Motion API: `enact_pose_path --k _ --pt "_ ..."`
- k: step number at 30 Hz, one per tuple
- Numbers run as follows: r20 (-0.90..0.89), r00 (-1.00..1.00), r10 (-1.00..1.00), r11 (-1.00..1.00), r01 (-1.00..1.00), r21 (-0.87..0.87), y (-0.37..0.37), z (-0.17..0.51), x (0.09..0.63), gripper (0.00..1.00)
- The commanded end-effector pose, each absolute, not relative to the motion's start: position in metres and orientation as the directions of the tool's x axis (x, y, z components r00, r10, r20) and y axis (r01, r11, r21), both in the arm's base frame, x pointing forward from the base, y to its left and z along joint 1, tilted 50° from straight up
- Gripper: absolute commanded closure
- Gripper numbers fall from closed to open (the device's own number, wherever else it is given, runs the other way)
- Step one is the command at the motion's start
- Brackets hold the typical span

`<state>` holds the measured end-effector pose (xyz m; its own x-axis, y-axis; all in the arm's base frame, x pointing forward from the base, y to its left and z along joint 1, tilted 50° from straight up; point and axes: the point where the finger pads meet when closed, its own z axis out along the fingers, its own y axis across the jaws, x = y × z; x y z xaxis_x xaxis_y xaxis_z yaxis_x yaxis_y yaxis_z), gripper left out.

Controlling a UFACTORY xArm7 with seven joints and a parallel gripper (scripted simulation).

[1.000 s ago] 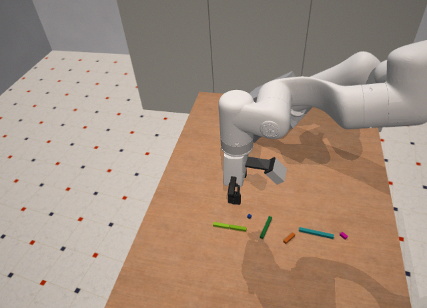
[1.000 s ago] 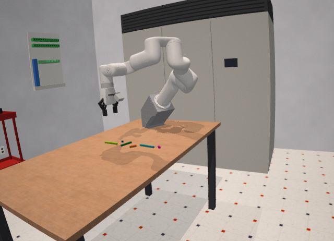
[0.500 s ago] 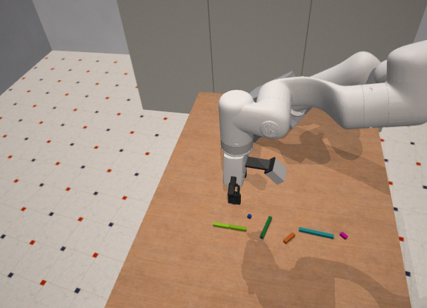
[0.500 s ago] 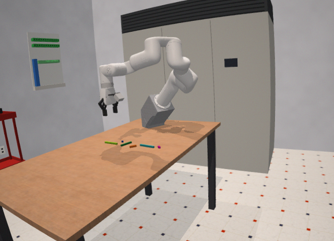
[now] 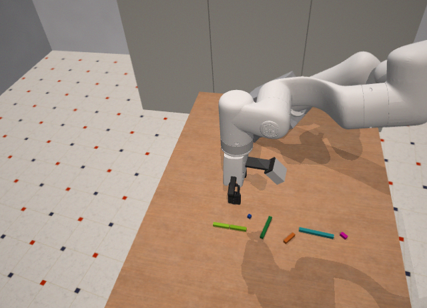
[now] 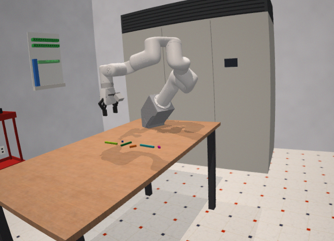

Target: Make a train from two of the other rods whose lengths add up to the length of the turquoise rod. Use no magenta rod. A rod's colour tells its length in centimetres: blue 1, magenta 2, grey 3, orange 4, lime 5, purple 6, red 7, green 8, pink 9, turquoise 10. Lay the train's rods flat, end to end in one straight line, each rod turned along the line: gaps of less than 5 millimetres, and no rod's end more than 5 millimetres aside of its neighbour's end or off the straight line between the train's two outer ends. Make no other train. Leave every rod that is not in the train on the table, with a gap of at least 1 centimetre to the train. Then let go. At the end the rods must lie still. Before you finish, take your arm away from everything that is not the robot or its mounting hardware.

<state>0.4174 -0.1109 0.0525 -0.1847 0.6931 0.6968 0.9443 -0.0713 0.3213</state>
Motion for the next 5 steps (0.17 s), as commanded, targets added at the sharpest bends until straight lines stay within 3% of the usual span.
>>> enact_pose_path --k 1,5 --pt "0.695 -0.184 0.696 -0.074 0.943 0.323 -0.1131 0.0534 0.4176 0.0" --pt "0.695 -0.184 0.696 -0.074 0.943 0.323 -0.1131 0.0534 0.4176 0.0"
